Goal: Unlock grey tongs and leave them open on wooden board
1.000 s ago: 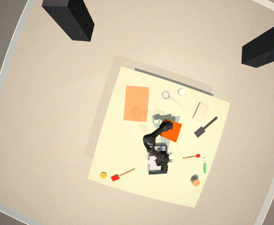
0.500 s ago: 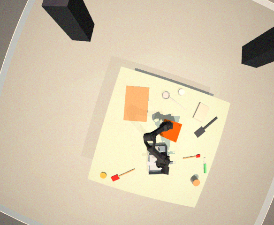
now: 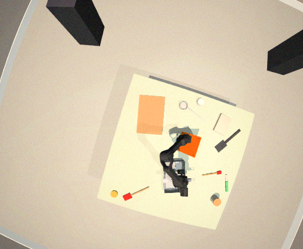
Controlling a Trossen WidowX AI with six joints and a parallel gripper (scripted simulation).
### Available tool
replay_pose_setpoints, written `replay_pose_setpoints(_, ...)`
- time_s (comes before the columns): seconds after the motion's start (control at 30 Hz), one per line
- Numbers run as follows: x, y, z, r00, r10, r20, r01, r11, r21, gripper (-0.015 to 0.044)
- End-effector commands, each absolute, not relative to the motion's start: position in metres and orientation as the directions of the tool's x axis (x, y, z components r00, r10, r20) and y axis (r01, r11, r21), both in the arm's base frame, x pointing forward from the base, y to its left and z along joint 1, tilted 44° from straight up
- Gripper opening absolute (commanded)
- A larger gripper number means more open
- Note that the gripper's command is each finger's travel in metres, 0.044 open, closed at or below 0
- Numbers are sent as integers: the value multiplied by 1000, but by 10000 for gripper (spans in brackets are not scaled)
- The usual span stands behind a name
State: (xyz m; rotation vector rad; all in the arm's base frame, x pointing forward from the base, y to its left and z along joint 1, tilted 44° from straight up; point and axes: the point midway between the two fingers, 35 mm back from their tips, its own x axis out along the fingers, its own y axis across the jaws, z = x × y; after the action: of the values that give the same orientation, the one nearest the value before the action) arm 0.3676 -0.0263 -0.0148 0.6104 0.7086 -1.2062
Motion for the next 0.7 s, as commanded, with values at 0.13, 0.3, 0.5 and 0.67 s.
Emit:
replay_pose_setpoints(0.13, 369, -27, -12, 94, -636, -766, 984, 174, -23, -150)
replay_pose_setpoints(0.3, 367, -28, -11, 28, -649, -760, 989, 130, -74, -150)
replay_pose_setpoints(0.5, 364, -29, -8, -50, -664, -746, 988, 76, -134, -150)
replay_pose_setpoints(0.67, 362, -30, -4, -114, -676, -728, 983, 30, -182, -150)
